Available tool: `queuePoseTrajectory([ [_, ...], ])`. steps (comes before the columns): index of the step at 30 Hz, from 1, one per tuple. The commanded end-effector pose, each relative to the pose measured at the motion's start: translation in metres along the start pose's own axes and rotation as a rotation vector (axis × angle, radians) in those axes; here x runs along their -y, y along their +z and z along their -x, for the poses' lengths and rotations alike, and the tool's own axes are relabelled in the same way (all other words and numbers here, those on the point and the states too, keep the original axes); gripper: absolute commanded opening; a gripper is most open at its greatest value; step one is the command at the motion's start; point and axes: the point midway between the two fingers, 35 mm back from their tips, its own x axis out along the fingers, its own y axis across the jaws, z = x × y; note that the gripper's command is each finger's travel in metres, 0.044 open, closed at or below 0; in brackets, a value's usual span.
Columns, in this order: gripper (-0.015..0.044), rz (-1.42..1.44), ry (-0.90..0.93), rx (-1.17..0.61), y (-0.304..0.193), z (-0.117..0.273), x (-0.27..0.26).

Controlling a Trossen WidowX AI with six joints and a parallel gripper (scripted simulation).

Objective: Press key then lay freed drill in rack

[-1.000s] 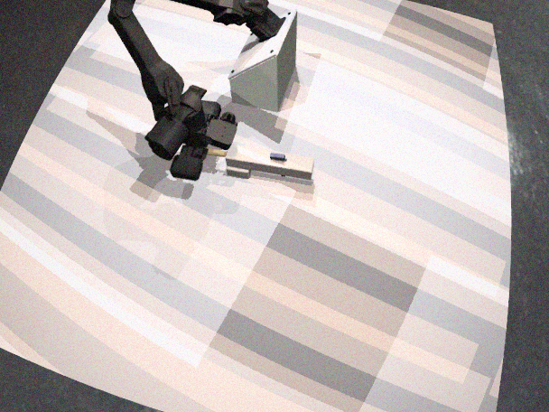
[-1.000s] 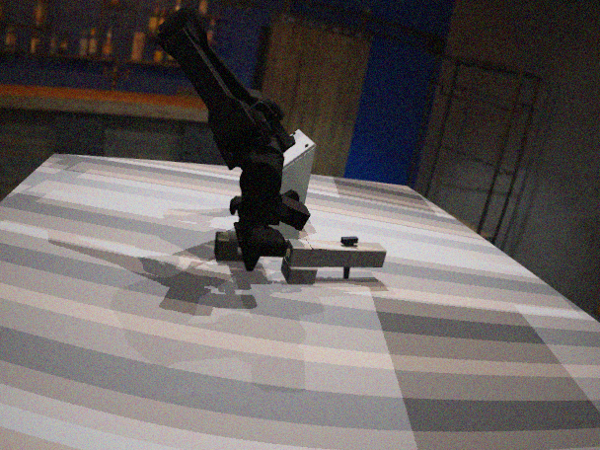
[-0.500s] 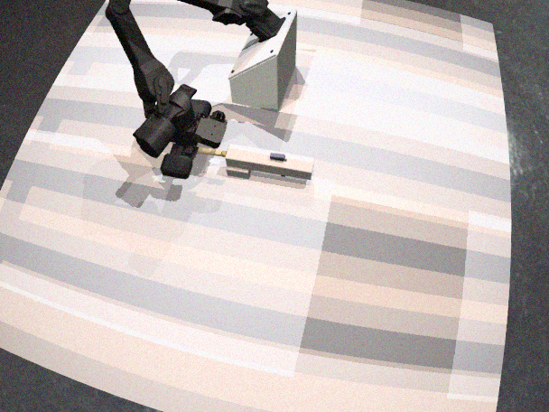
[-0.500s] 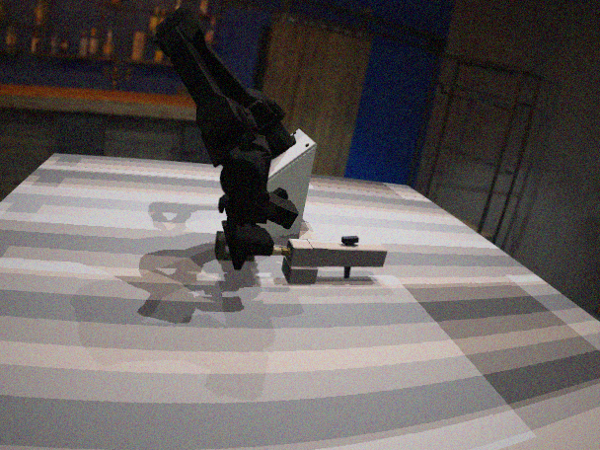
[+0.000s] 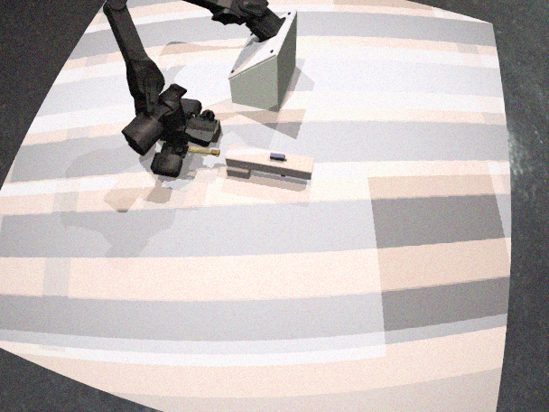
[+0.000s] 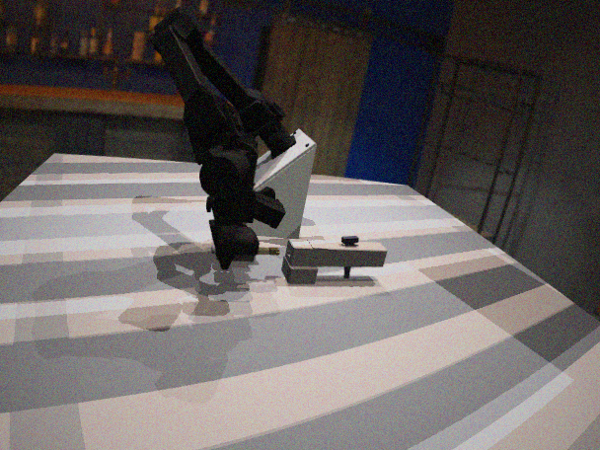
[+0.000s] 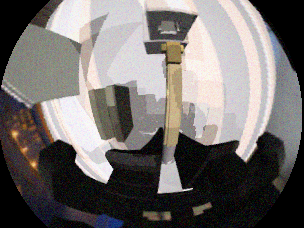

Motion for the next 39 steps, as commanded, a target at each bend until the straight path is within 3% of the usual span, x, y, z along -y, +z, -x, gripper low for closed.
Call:
queuePoseTrajectory([
  [1,0.0000,-0.002,-0.009,0.002,-0.007,0.002,0.002],
  [39,0.0000,-0.002,-0.009,0.002,-0.010,0.016,-0.004],
])
